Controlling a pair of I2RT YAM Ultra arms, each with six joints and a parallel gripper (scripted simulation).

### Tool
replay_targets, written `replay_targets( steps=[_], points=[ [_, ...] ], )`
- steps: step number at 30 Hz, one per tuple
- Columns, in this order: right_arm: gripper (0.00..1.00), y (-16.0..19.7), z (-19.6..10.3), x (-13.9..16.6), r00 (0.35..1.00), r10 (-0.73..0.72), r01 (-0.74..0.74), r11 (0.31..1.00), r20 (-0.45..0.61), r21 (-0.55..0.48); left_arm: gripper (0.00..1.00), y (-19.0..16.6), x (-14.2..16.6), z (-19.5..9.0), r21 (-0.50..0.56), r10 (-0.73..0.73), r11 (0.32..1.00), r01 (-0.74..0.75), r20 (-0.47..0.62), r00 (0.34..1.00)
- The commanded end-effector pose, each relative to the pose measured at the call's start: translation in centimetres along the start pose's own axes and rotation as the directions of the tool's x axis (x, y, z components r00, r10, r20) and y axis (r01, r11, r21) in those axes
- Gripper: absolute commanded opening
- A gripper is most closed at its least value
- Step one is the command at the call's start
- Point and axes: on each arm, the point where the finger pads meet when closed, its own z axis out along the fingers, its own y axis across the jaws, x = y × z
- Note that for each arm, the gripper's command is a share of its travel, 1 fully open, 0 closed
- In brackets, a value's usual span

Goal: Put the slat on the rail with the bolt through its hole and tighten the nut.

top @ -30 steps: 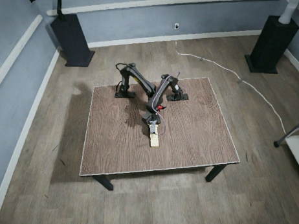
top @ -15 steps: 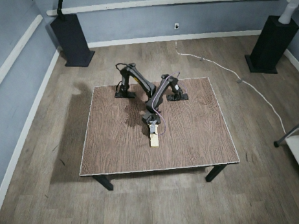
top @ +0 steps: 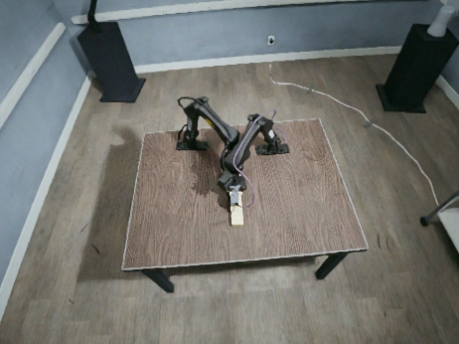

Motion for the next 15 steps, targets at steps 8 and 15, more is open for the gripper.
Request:
replay_targets(
  steps=[8,15],
  points=[
    [0.12,0.23,-0.35,-0.27,0.905,0.425,-0.425,0.905,-0.002,-0.005,0.72,-0.14,-0.17,-0.41,0.008,0.000,1.000,0.000,0.010,1.000],
    [0.12,0.22,-0.34,-0.27,0.754,0.657,-0.657,0.754,-0.004,-0.002,0.72,-0.14,-0.17,-0.41,0.008,0.000,1.000,0.000,0.010,1.000]
  ],
)
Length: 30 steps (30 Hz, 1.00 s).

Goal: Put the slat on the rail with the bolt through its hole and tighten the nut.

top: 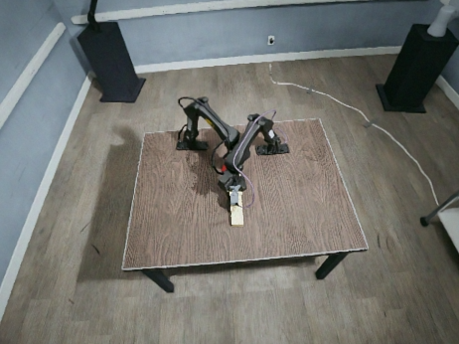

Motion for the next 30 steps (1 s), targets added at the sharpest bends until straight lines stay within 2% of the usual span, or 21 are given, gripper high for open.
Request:
replay_targets(
  steps=[1,6,30],
  points=[
    [0.12,0.33,-0.36,-0.18,0.972,0.235,-0.235,0.972,-0.001,-0.003,0.72,-0.14,-0.17,-0.41,0.008,0.000,1.000,0.000,0.010,1.000],
    [0.12,0.33,-0.36,-0.18,0.918,0.397,-0.397,0.918,-0.002,-0.002,0.72,-0.14,-0.17,-0.41,0.008,0.000,1.000,0.000,0.010,1.000],
    [0.12,0.33,-0.36,-0.18,0.915,0.403,-0.403,0.915,-0.002,-0.002,0.72,-0.14,-0.17,-0.41,0.008,0.000,1.000,0.000,0.010,1.000]
  ],
)
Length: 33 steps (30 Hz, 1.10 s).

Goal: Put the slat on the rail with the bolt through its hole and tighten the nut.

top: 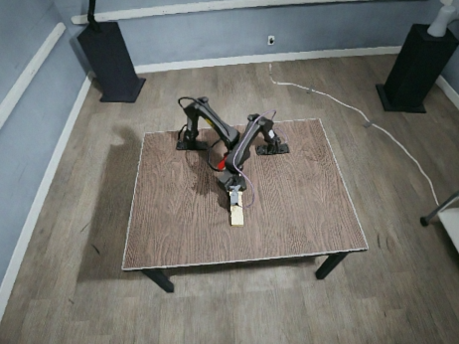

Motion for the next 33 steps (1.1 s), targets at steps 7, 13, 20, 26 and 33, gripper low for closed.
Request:
replay_targets(
  steps=[7,13,20,26,33],
  points=[
    [0.12,0.38,-0.36,-0.06,1.000,0.018,-0.018,1.000,-0.001,-0.002,0.72,-0.14,-0.17,-0.41,0.008,0.000,1.000,0.000,0.010,1.000],
    [0.34,0.19,-0.31,0.07,1.000,0.001,-0.001,1.000,-0.004,-0.011,0.72,-0.14,-0.17,-0.41,0.008,0.000,1.000,0.000,0.010,1.000],
    [0.34,0.19,-0.31,0.07,1.000,0.001,-0.001,1.000,-0.004,-0.011,0.72,-0.14,-0.17,-0.41,0.008,0.000,1.000,0.000,0.010,1.000],
    [0.34,0.19,-0.32,0.07,0.999,-0.054,0.054,0.998,-0.003,-0.011,0.72,-0.14,-0.17,-0.41,0.008,0.000,1.000,0.000,0.010,1.000],
    [0.34,0.20,-0.40,0.06,0.911,-0.413,0.413,0.910,0.001,-0.010,0.72,-0.14,-0.17,-0.41,0.008,0.000,1.000,0.000,0.010,1.000]
  ],
)
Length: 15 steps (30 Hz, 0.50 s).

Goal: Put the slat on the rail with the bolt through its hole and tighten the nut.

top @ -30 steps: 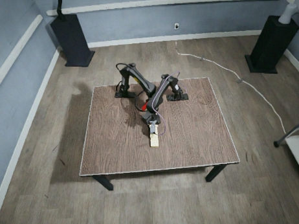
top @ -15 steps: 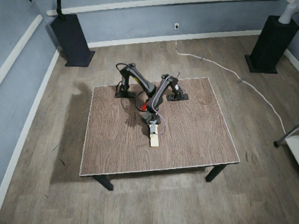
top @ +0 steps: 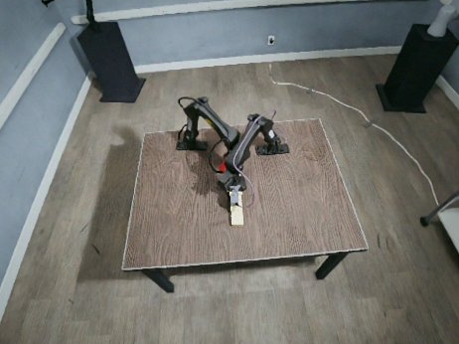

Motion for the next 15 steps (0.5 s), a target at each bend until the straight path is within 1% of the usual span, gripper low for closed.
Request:
replay_targets(
  steps=[1,6,11,13,14,15],
  points=[
    [0.34,0.20,-0.43,0.02,0.961,-0.276,0.276,0.961,0.001,-0.010,0.72,-0.14,-0.17,-0.41,0.008,0.000,1.000,0.000,0.010,1.000],
    [0.34,0.21,-0.50,0.02,0.876,-0.483,0.483,0.876,0.003,-0.009,0.72,-0.14,-0.17,-0.41,0.008,0.000,1.000,0.000,0.010,1.000],
    [0.34,0.21,-0.55,0.02,0.746,-0.665,0.665,0.746,0.005,-0.008,0.72,-0.14,-0.17,-0.41,0.008,0.000,1.000,0.000,0.010,1.000],
    [0.34,0.21,-0.55,0.02,0.746,-0.665,0.665,0.746,0.005,-0.008,0.72,-0.14,-0.17,-0.41,0.008,0.000,1.000,0.000,0.010,1.000],
    [0.34,0.21,-0.56,0.02,0.665,-0.746,0.746,0.665,0.006,-0.007,0.72,-0.14,-0.17,-0.41,0.008,0.000,1.000,0.000,0.010,1.000],
    [0.34,0.21,-0.57,0.02,0.635,-0.773,0.773,0.635,0.006,-0.007,0.72,-0.14,-0.17,-0.41,0.008,0.000,1.000,0.000,0.010,1.000]
  ],
)
